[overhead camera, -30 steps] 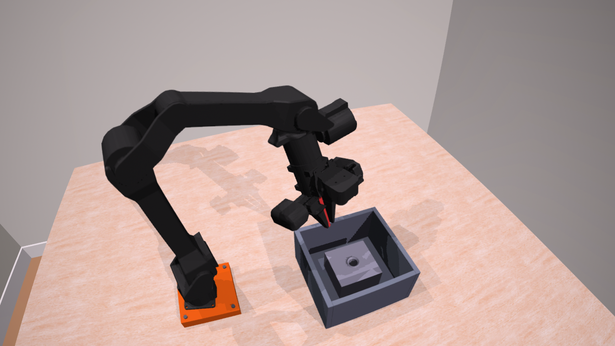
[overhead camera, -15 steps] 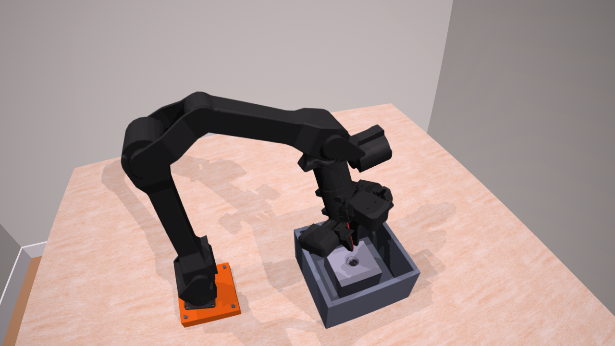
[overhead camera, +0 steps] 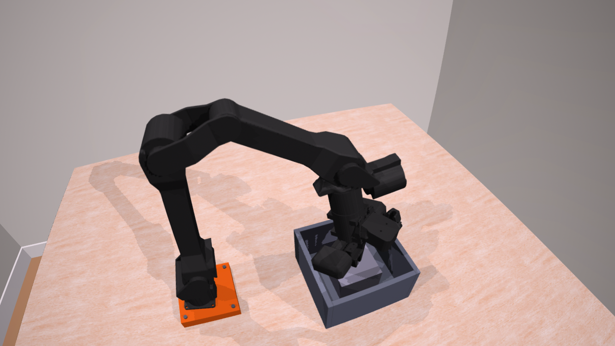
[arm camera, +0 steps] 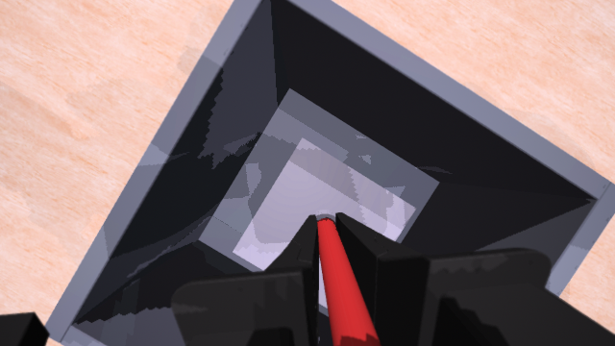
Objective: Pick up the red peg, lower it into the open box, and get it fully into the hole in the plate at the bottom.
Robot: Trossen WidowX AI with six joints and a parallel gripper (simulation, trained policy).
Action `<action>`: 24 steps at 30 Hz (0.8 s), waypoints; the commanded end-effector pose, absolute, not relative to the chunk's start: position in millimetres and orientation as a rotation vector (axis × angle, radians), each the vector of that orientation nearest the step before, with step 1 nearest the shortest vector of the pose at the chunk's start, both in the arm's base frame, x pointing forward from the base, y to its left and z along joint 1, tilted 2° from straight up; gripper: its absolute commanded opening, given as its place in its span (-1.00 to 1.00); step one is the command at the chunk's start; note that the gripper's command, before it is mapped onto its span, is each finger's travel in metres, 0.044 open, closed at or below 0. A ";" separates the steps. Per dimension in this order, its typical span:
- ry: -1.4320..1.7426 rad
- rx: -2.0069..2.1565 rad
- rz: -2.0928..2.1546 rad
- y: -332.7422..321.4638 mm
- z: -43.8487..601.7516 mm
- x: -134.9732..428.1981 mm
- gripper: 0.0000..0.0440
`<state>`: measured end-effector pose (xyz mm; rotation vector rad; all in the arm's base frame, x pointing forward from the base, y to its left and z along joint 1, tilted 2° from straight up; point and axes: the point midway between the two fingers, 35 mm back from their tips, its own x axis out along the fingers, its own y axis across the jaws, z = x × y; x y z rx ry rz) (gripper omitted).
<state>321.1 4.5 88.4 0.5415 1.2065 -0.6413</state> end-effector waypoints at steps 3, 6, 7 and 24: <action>1.266 0.535 -0.630 0.5 75.3 320.0 -0.28; 1.279 0.511 -0.627 -5.4 79.9 321.7 -0.28; 1.281 0.508 -0.622 -6.3 82.5 323.6 -0.28; 1.343 0.546 -0.571 -3.7 122.7 357.3 -0.11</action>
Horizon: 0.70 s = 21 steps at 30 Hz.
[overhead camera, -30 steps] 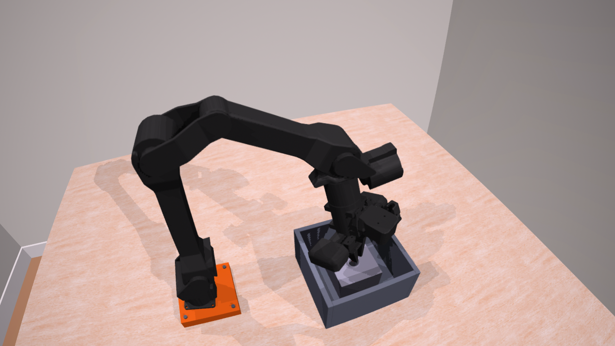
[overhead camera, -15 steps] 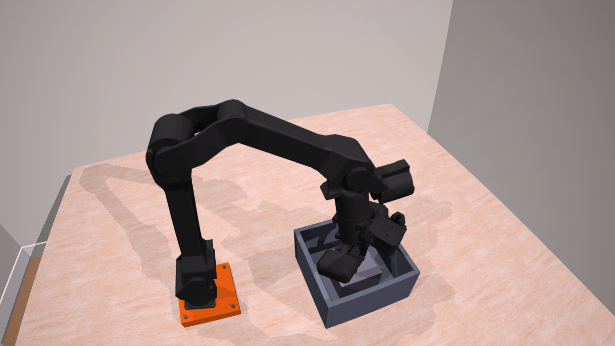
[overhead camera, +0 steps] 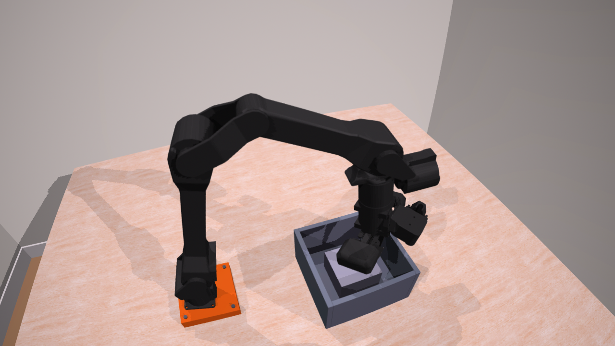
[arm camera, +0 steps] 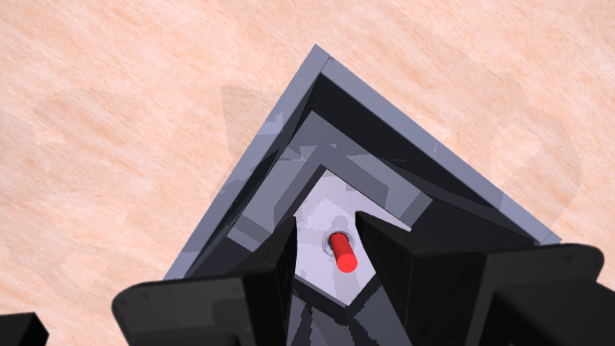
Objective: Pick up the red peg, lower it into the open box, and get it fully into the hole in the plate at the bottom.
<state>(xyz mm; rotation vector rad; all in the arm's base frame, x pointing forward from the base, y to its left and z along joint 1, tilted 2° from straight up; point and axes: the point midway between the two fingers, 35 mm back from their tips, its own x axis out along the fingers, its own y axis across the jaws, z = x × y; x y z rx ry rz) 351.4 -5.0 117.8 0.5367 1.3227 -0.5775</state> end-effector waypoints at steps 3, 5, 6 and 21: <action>1.362 0.558 -0.574 -2.6 129.6 363.1 -0.07; 1.376 0.566 -0.578 -1.6 134.0 366.7 -0.05; 1.383 0.571 -0.581 -1.1 136.1 368.5 -0.04; 1.508 0.625 -0.648 11.2 164.7 383.5 0.10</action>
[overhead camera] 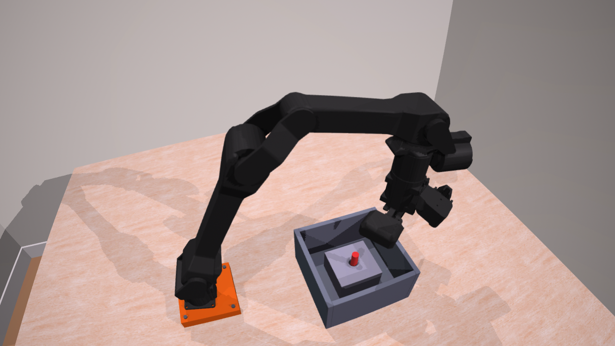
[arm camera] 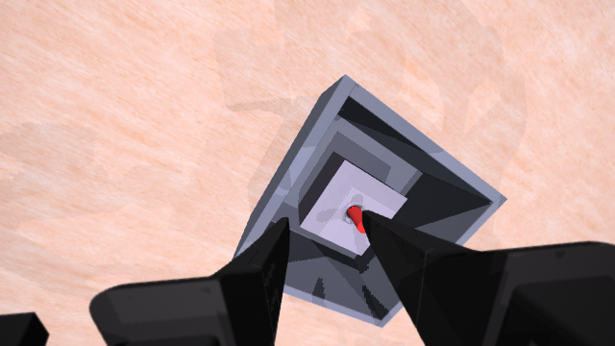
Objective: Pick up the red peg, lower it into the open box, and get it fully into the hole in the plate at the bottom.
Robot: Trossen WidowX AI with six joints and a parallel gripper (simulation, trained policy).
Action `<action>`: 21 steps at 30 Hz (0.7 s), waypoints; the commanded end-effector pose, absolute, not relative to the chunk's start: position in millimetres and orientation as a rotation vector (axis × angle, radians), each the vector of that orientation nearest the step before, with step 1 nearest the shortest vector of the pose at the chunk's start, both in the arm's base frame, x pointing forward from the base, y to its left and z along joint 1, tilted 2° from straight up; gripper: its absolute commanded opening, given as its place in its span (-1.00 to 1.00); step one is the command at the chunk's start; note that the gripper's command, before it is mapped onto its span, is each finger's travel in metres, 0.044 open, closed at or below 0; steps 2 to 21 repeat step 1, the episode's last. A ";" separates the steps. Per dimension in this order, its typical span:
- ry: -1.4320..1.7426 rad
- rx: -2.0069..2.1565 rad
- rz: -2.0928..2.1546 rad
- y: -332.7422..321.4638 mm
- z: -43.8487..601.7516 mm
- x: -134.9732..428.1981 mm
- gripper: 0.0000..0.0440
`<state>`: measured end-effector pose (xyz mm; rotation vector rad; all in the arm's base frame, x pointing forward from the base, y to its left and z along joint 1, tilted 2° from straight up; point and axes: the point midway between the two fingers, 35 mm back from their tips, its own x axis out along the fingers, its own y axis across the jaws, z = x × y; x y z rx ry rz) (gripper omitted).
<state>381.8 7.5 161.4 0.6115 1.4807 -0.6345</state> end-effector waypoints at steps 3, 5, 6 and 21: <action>1.516 0.627 -0.653 12.3 166.2 383.6 0.11; 1.516 0.627 -0.653 12.3 166.2 383.6 0.11; 1.516 0.627 -0.653 12.3 166.2 383.6 0.11; 1.516 0.627 -0.653 12.3 166.2 383.6 0.11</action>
